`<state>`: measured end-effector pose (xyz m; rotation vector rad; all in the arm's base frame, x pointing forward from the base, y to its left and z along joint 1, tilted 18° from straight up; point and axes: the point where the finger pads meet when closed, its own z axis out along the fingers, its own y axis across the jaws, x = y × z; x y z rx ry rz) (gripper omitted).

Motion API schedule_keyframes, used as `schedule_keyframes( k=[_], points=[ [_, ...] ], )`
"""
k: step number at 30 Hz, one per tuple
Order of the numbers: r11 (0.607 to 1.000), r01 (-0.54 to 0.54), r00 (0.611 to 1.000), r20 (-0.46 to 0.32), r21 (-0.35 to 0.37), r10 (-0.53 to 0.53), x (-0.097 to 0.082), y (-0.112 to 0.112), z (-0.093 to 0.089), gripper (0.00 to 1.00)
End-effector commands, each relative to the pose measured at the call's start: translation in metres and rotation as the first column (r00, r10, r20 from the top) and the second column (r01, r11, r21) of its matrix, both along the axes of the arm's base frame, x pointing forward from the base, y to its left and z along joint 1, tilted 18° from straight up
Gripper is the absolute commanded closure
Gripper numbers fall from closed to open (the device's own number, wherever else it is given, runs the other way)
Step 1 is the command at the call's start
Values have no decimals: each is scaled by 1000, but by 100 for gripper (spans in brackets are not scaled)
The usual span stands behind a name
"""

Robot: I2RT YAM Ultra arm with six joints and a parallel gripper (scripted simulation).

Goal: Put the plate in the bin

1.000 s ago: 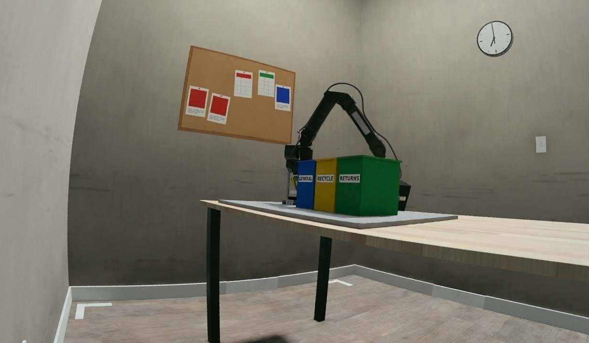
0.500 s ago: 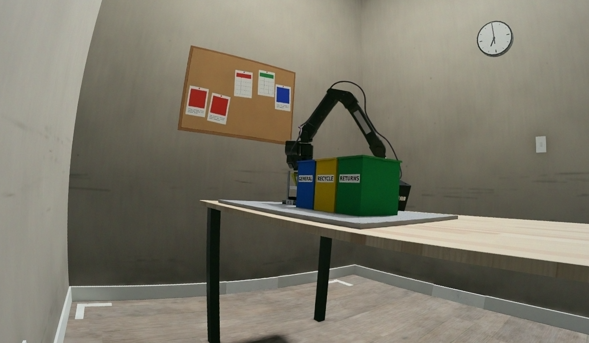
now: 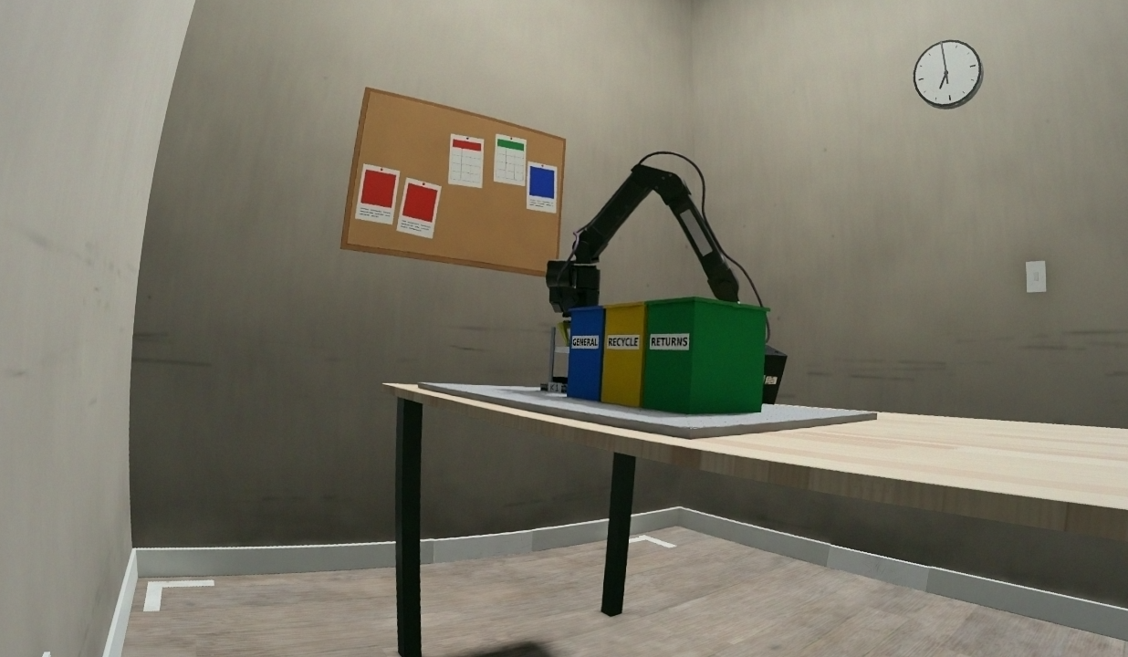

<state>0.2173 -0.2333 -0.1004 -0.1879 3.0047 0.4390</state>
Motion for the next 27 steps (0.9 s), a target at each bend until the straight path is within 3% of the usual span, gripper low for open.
schedule_keyframes(
  k=[1,27],
  points=[
    [1000,10,999,33,-21,-9,6,-15,21,100],
    [1000,9,999,32,-22,-9,1,-26,60,100]
  ],
)
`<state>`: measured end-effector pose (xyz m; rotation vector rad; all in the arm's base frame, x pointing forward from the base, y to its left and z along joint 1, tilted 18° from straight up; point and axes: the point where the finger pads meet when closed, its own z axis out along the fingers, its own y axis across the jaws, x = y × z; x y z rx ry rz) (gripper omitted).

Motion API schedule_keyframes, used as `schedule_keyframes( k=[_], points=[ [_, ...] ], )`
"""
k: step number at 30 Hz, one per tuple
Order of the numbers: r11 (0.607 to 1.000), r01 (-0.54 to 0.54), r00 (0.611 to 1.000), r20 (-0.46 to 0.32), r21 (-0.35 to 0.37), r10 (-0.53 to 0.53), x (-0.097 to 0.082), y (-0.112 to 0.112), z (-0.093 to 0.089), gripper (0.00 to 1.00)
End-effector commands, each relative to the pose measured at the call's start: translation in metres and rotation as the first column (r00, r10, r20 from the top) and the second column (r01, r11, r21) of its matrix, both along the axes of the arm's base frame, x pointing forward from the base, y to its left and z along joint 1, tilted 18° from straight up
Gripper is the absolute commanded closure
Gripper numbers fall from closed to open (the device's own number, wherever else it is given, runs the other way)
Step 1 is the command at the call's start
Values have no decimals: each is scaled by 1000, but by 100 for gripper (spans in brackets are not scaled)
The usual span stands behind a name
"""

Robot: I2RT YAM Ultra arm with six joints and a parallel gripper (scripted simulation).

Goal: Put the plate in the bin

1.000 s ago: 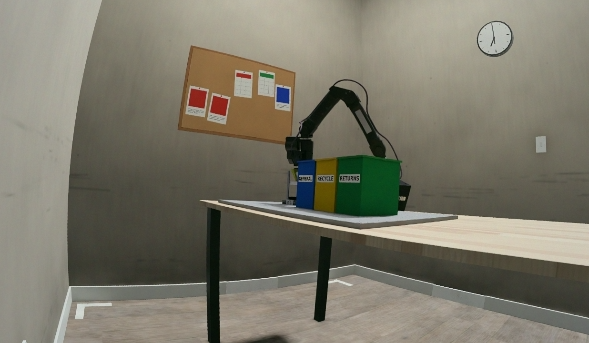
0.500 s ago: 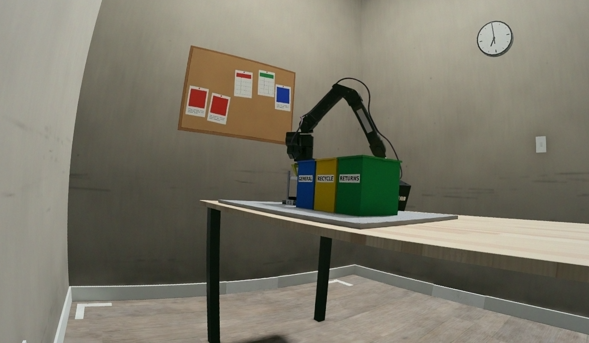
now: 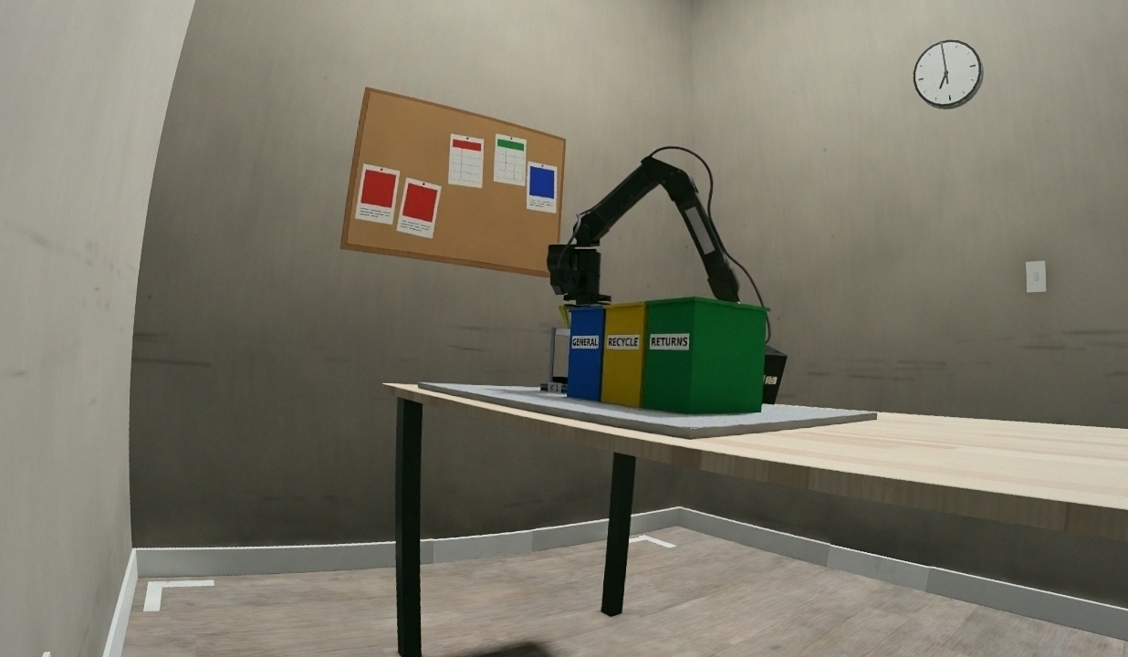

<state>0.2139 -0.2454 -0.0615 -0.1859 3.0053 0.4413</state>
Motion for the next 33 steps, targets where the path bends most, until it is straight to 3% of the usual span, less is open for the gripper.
schedule_keyframes(
  k=[1,33],
  points=[
    [1000,8,999,33,-23,-8,4,-14,23,100],
    [1000,6,1000,23,-30,-5,-3,-27,67,100]
  ],
)
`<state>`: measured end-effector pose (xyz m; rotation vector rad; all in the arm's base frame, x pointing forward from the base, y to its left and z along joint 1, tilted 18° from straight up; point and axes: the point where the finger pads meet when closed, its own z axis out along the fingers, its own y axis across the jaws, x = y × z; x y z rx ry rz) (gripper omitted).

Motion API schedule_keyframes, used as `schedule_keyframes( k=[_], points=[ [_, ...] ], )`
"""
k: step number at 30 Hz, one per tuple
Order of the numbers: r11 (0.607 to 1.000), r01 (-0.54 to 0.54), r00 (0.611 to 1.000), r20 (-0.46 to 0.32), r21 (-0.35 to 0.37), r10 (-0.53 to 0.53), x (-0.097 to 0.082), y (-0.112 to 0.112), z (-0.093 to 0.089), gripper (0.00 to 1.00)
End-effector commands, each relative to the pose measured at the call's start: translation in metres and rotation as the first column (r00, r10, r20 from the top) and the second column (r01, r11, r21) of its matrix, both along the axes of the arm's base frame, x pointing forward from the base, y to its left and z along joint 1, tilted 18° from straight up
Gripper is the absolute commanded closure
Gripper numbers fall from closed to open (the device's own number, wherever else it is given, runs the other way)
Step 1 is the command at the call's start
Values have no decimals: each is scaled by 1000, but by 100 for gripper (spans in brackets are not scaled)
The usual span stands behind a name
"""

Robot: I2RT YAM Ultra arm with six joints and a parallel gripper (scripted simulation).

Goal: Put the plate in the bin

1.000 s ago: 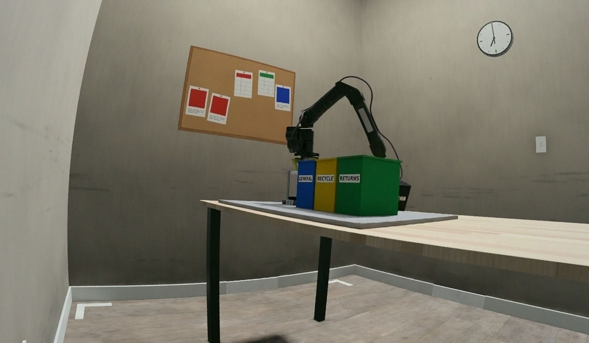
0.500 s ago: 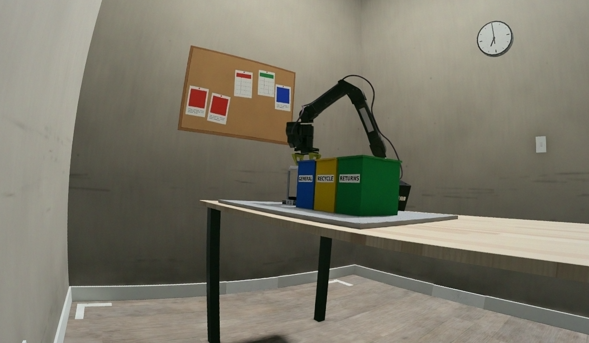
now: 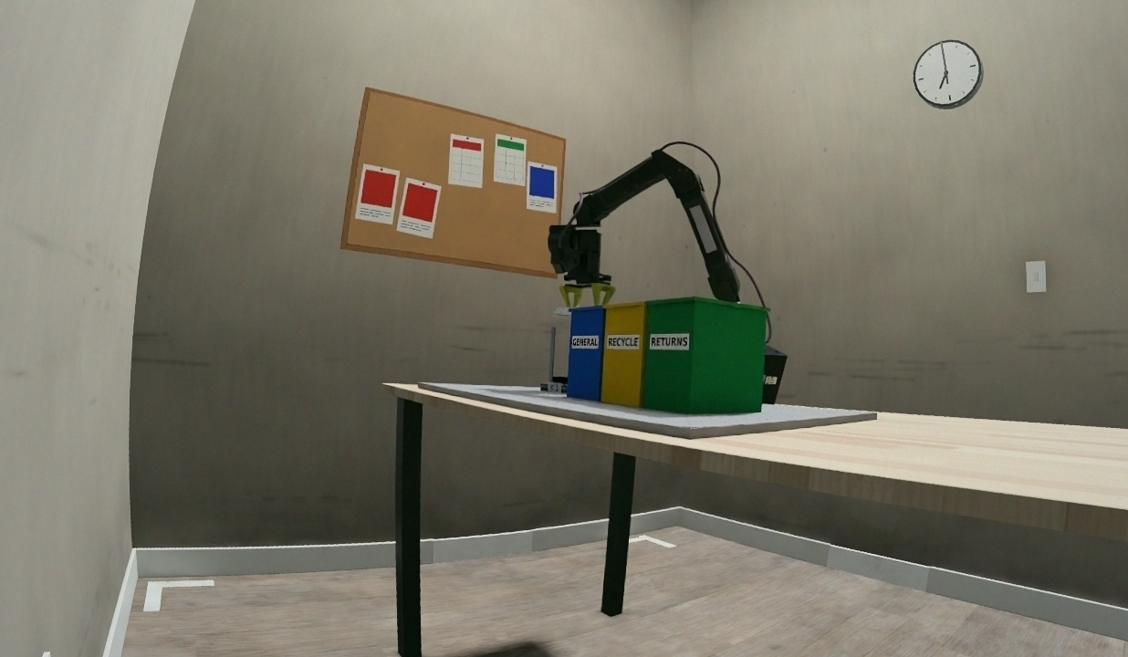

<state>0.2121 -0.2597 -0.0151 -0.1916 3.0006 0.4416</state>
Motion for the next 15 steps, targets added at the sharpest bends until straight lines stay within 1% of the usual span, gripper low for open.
schedule_keyframes(
  k=[1,5,7,15],
  points=[
    [999,9,1000,18,-30,-9,-1,-14,23,100],
    [1000,11,1000,15,-23,-10,-2,-14,24,100],
    [999,9,1000,18,-30,-9,-2,-15,29,100],
    [999,9,1000,18,-30,-9,-3,-19,42,100]
  ],
)
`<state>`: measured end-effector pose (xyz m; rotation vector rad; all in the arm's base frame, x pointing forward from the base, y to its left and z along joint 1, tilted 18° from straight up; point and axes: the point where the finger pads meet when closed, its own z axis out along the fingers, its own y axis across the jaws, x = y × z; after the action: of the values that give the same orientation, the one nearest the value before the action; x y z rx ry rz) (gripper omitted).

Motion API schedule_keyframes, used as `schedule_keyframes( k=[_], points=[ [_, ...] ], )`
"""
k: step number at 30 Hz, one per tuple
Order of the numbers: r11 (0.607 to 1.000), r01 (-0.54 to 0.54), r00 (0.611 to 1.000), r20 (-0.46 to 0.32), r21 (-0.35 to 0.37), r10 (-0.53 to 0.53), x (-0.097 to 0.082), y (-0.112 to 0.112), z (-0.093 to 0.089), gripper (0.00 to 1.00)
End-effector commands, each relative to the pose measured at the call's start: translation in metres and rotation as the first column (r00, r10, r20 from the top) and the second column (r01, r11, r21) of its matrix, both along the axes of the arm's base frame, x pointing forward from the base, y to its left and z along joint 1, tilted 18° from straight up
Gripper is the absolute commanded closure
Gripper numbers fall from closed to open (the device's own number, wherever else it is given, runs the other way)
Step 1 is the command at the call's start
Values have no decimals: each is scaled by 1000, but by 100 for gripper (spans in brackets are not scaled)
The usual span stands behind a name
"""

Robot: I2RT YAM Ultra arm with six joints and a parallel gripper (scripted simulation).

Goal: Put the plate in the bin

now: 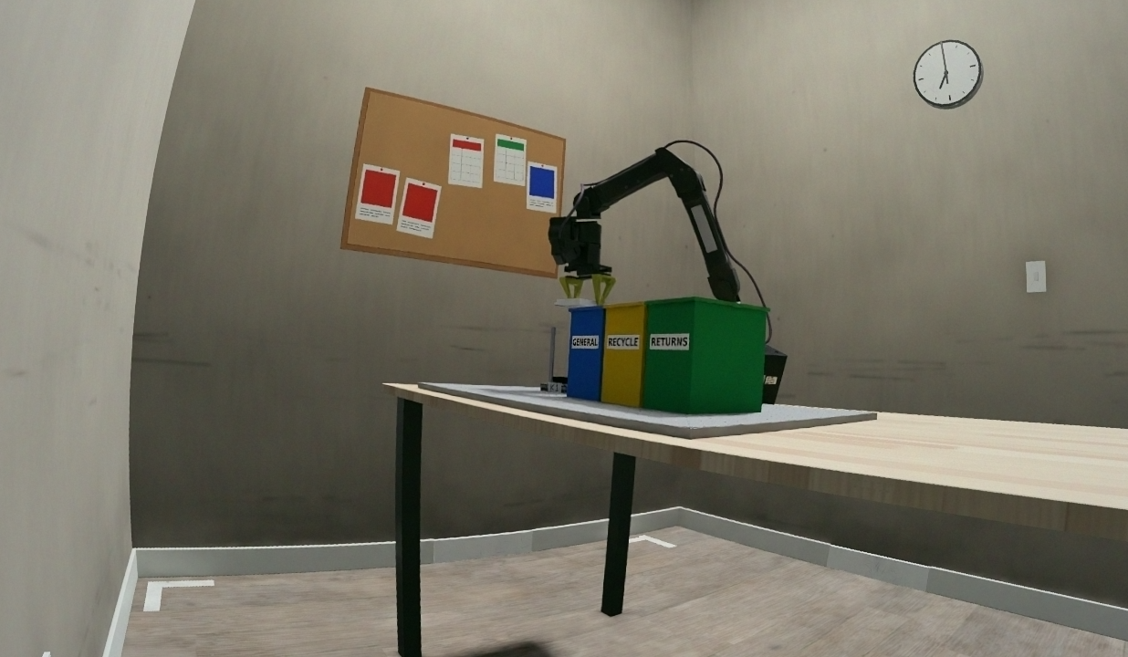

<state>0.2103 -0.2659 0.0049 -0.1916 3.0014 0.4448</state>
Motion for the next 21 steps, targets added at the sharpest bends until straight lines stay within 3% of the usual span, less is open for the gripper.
schedule_keyframes(
  k=[1,21],
  points=[
    [999,10,1000,19,-32,-9,-2,-13,24,100],
    [1000,13,1000,12,-20,-13,-3,-14,27,100]
  ],
)
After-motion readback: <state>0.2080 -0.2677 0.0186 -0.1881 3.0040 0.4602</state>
